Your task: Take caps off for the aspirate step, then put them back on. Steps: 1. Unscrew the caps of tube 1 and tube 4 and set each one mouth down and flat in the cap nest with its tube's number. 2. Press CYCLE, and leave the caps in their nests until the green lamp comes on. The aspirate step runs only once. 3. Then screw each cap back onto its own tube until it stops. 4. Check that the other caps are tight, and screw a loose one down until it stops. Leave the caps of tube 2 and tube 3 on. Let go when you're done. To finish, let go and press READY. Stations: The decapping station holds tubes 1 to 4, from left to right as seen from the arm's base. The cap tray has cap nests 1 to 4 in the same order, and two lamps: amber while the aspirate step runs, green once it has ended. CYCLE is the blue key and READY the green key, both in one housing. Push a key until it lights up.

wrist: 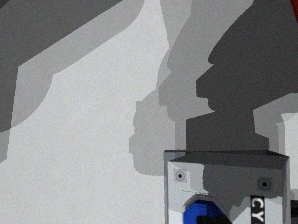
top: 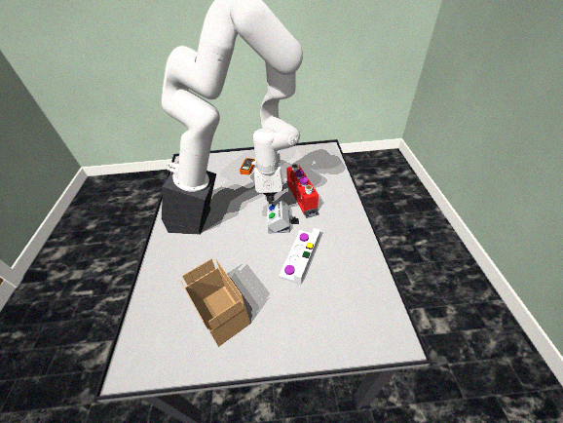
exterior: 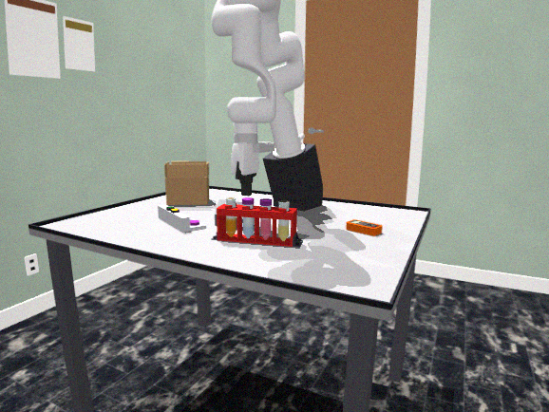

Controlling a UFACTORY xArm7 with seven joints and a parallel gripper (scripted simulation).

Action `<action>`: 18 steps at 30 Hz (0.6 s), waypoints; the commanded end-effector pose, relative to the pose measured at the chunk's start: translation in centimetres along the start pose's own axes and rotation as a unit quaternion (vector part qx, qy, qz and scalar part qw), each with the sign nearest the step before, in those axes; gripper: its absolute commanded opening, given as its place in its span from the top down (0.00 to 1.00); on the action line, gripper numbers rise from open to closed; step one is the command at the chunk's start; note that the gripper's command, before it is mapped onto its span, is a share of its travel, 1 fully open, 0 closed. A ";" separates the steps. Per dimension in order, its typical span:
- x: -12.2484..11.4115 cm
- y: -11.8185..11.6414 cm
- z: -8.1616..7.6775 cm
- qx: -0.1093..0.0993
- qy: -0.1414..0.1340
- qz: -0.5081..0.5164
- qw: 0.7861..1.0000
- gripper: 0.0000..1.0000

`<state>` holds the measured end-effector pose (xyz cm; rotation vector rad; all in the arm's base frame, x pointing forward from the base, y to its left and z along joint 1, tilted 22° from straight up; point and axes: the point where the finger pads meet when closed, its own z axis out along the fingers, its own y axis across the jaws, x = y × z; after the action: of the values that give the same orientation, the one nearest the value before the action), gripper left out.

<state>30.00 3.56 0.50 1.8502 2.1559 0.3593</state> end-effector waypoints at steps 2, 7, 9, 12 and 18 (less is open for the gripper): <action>-0.6 0.6 -0.1 -0.004 -0.003 -0.042 0.999 0.00; -2.9 2.9 0.1 -0.004 -0.004 -0.192 0.981 0.00; -3.7 3.6 0.1 -0.004 -0.004 -0.244 0.970 0.00; -4.0 4.0 0.1 -0.004 -0.004 -0.269 0.963 0.00; -6.7 6.6 0.3 -0.003 -0.006 -0.442 0.897 0.00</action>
<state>35.25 -0.62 2.45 0.9799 2.5516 0.1771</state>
